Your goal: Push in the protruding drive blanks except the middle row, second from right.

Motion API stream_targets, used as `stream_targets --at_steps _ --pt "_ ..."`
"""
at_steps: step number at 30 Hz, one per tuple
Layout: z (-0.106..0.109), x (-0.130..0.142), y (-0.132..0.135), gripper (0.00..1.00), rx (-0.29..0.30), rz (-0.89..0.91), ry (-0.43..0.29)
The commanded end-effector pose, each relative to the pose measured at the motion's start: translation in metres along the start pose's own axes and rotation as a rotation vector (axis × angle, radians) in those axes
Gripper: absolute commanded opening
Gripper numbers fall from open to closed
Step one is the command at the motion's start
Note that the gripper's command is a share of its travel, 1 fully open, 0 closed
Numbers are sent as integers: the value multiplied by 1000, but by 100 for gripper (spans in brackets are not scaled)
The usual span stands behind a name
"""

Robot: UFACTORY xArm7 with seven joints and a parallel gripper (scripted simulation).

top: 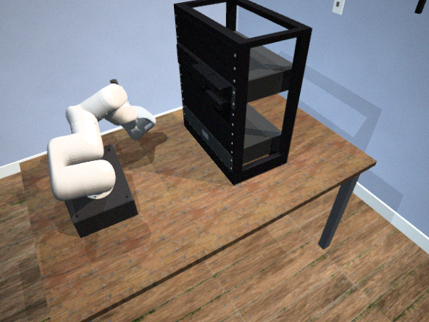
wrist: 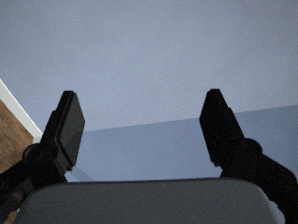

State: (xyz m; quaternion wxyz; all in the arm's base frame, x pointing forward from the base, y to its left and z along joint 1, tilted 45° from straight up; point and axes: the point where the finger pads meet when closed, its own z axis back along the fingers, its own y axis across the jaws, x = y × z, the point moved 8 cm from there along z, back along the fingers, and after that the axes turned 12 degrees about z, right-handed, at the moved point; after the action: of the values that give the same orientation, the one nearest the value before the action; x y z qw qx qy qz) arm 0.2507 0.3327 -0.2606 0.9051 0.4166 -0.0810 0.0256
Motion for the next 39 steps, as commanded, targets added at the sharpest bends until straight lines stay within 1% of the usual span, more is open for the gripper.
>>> stream_targets --at_steps 1,20,32,34,39 --pt "-1 1 2 100 4 2 0" --pt "-1 4 7 100 5 -17 -22" --pt "-3 13 23 100 12 -79 -90" --pt "-3 13 23 100 12 -79 -90" --pt "-2 19 34 100 21 -121 -134"
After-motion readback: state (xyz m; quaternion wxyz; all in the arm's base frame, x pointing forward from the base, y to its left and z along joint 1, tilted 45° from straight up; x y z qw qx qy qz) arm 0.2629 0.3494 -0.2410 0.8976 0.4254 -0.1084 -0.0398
